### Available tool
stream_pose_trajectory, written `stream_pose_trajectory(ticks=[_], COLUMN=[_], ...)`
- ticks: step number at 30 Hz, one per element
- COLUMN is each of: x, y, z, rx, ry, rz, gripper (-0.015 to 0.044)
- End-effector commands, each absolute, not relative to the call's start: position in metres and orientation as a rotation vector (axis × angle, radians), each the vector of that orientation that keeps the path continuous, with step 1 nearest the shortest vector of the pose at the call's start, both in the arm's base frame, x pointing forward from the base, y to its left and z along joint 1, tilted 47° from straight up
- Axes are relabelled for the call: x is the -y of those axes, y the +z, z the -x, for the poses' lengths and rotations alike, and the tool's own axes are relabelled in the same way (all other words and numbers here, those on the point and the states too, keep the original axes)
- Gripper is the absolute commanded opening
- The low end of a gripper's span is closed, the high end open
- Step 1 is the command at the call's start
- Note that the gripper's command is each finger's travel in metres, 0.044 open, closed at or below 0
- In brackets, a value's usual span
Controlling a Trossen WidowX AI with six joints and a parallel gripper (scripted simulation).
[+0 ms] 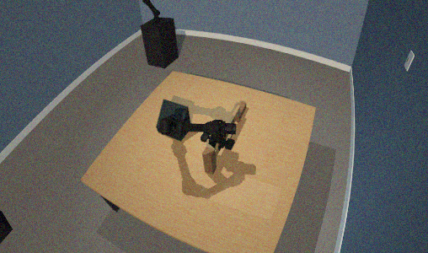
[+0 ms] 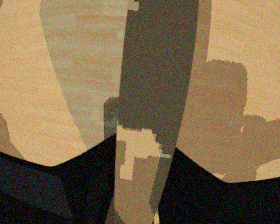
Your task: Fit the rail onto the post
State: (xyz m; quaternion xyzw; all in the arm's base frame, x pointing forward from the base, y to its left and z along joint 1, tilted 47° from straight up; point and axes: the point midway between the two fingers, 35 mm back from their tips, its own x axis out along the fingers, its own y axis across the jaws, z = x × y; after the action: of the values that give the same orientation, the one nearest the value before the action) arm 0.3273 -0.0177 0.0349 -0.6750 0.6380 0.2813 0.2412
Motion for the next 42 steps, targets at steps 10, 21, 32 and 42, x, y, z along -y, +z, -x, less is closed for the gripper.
stream_pose_trajectory(ticks=[10, 21, 32, 42], x=[0.0203, 0.0232, 0.0261, 0.026], y=[0.0393, 0.0413, 0.0433, 0.0432], z=[-0.3274, -0.3275, -0.3277, -0.3276], rx=[-1.746, -1.746, -1.746, -1.746], ry=[0.771, 0.771, 0.771, 0.77], rz=[1.853, 1.853, 1.853, 1.846], gripper=[0.0, 0.0, 0.0, 0.0105])
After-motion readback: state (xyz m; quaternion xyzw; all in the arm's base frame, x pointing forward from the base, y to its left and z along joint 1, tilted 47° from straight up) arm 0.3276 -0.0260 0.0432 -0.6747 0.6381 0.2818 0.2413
